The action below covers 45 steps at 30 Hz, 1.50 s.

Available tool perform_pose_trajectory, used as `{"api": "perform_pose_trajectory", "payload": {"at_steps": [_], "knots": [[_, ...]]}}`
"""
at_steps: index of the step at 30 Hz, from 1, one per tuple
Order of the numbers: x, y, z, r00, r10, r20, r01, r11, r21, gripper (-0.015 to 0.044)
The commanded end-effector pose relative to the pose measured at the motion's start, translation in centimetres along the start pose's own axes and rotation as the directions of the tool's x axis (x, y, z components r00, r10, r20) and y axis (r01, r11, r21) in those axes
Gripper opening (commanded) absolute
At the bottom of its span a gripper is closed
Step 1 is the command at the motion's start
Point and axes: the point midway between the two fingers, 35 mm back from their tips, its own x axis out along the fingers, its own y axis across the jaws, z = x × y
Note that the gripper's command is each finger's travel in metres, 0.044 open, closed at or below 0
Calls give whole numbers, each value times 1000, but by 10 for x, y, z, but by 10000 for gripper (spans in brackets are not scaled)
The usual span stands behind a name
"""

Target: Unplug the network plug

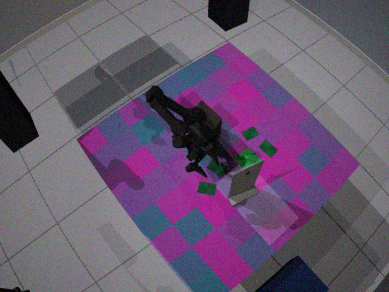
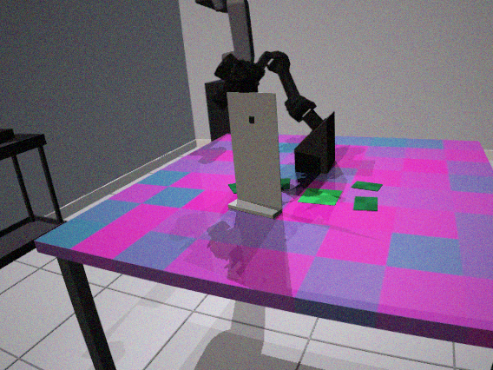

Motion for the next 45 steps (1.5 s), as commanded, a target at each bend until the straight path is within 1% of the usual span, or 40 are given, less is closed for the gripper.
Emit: {"api": "perform_pose_trajectory", "payload": {"at_steps": [1,9,10,22,36,39,45], "knots": [[0,0,-1,1000,0,0,0,1000,4,374],[11,19,-44,1000,19,-13,-16,985,172,164],[11,21,-50,1000,21,-15,-18,981,194,156],[1,50,-116,998,51,-37,-29,892,450,156],[-41,71,-176,994,86,-62,-18,713,701,156],[-47,72,-181,994,90,-65,-15,690,724,156],[-42,71,-180,994,89,-62,-17,689,724,156]]}}
